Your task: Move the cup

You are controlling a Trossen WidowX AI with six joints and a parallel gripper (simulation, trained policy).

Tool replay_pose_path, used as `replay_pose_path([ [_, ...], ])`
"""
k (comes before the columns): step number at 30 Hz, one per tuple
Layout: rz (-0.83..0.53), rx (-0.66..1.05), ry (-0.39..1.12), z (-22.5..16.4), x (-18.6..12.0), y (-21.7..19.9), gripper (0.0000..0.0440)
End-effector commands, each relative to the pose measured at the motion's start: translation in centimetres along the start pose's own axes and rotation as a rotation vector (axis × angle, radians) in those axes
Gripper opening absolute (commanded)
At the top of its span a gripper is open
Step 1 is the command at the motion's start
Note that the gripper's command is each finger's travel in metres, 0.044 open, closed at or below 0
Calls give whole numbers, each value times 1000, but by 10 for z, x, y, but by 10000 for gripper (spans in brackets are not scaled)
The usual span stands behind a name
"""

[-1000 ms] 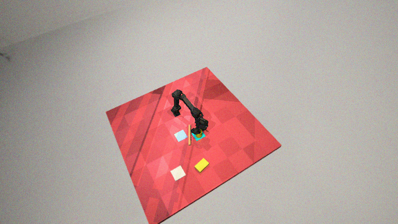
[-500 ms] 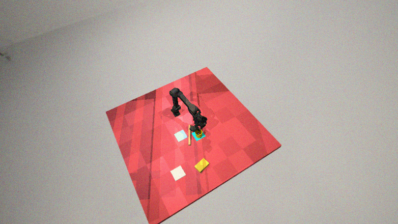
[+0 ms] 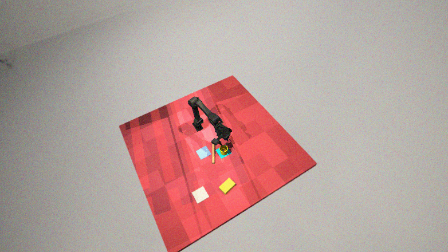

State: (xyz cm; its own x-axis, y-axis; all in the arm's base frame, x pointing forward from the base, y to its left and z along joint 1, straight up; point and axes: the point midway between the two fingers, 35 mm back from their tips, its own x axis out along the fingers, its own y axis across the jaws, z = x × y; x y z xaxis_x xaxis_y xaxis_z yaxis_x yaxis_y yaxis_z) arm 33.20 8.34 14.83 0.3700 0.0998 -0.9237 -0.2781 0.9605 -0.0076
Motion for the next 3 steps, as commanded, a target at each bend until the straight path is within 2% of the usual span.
replay_pose_path([
  [1, 0, 17, -36, 7, -14, -3, 392],
  [3, -2, 24, -50, 10, -19, -5, 440],
])
